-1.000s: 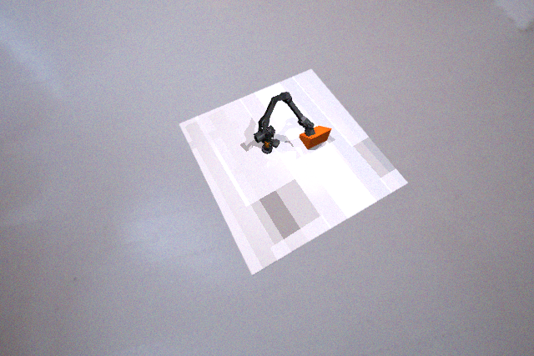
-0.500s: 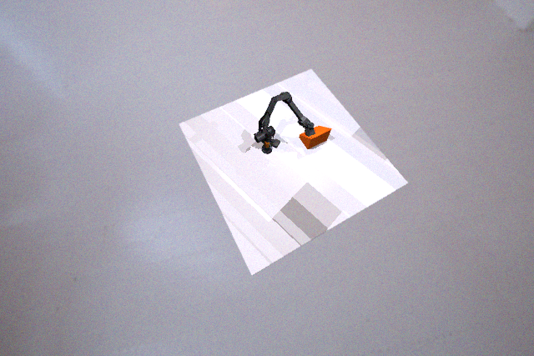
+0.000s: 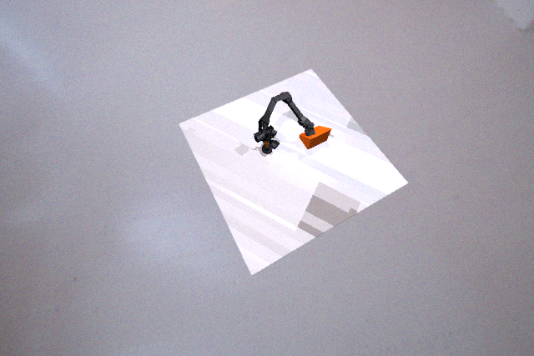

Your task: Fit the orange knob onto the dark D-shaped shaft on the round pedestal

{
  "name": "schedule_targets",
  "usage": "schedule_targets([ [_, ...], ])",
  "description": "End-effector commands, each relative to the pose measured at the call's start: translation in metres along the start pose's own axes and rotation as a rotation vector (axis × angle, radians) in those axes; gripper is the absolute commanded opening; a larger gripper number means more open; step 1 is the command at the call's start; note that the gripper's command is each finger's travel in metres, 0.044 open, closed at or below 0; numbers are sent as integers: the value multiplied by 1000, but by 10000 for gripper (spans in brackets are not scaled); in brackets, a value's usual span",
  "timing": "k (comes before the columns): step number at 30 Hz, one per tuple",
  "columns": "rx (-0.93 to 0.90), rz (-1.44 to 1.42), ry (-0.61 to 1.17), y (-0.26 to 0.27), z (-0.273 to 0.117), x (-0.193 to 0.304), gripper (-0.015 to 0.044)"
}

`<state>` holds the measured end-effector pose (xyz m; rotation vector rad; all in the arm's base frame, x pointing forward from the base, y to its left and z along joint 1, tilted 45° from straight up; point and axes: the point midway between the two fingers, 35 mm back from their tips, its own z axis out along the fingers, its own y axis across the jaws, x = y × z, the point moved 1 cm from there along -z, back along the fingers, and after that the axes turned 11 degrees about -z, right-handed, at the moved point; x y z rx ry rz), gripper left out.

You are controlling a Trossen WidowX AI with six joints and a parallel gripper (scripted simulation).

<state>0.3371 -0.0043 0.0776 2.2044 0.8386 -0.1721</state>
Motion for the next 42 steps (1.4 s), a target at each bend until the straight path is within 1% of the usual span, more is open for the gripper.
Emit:
schedule_targets([
  [1, 0, 24, 1, -1, 1, 0, 0],
  [16, 0, 24, 1, -1, 5, 0, 0],
  [34, 0, 24, 1, -1, 20, 0, 0],
  [42, 2, 28, 2, -1, 18, 0, 0],
])
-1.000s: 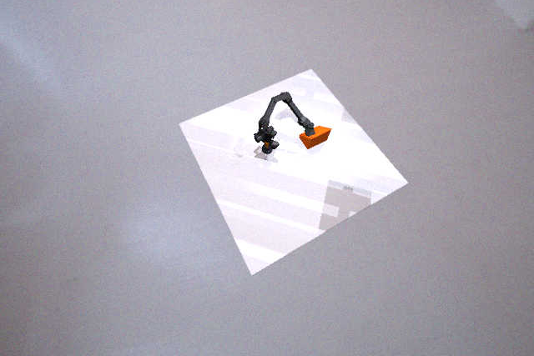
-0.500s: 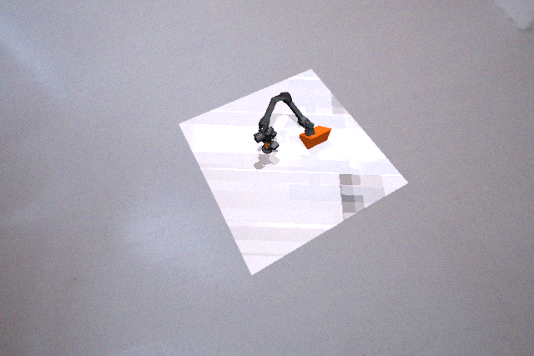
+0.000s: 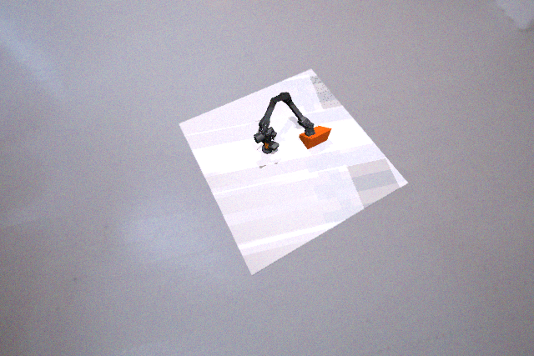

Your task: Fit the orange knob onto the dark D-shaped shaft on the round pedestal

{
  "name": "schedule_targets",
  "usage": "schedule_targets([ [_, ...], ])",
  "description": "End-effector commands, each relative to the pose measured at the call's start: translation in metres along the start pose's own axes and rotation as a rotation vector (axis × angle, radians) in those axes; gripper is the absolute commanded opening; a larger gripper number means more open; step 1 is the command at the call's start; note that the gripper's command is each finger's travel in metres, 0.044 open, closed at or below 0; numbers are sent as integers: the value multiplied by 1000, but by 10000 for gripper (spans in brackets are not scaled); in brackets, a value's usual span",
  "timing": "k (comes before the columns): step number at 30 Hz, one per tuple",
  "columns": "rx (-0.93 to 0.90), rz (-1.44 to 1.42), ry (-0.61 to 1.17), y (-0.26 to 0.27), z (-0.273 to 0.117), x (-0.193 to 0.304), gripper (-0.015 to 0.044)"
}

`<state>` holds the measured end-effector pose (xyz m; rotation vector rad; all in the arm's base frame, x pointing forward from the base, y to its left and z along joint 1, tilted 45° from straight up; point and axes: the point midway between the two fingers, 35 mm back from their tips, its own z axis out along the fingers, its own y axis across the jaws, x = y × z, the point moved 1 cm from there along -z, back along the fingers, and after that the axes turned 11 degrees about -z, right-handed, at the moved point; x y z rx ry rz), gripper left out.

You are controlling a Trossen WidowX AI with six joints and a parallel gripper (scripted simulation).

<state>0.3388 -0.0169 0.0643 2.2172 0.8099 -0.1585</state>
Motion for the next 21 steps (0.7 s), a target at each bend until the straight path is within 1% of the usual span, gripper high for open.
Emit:
schedule_targets([
  [1, 0, 1, 0, 0, 0, 0, 0],
  [17, 0, 1, 0, 0, 0, 0, 420],
  [18, 0, 1, 0, 0, 0, 0, 440],
  [21, 0, 1, 0, 0, 0, 0, 440],
])
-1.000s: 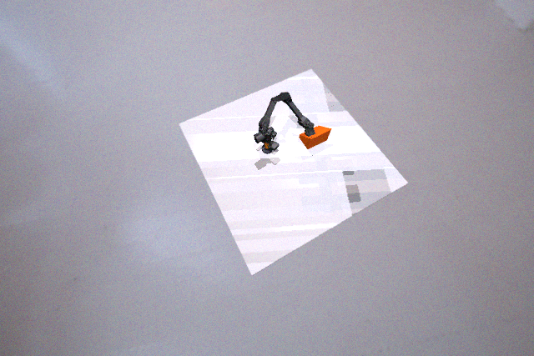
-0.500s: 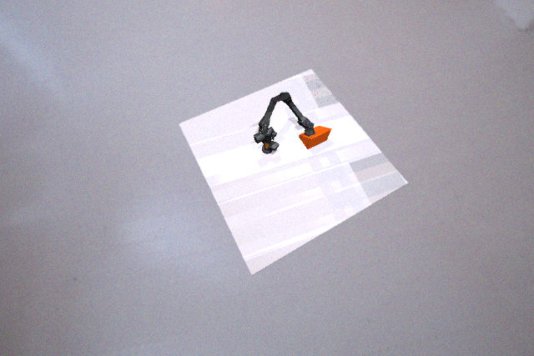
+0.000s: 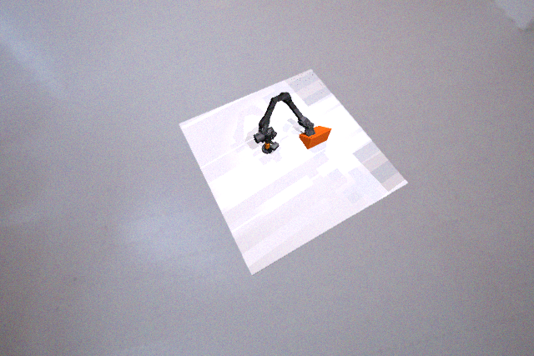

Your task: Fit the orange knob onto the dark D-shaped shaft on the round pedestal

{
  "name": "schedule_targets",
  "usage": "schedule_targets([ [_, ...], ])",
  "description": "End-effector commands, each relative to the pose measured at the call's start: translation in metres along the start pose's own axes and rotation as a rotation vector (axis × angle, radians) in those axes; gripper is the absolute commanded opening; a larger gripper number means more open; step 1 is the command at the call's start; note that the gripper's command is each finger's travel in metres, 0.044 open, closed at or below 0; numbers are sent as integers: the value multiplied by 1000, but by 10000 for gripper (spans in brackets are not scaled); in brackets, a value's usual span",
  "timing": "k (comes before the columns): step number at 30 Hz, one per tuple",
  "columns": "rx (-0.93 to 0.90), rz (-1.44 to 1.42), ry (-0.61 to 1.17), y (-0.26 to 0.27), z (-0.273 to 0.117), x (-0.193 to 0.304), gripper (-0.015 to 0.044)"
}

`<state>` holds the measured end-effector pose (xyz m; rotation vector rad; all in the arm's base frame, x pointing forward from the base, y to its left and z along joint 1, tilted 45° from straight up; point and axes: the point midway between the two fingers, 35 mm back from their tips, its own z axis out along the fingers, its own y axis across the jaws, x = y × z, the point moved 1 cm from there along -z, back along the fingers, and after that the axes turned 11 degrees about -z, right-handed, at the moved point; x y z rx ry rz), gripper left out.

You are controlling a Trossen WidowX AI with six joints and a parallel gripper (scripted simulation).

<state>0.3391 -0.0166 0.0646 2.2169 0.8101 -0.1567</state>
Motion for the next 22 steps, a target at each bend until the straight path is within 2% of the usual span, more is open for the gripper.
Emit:
schedule_targets([
  [1, 1, 1, -1, 0, 0, 0, 440],
  [6, 3, 6, 10, 1, -12, 1, 440],
  [11, 21, 41, 71, 0, -92, -2, 440],
  [22, 22, 43, 73, 2, -95, 3, 440],
])
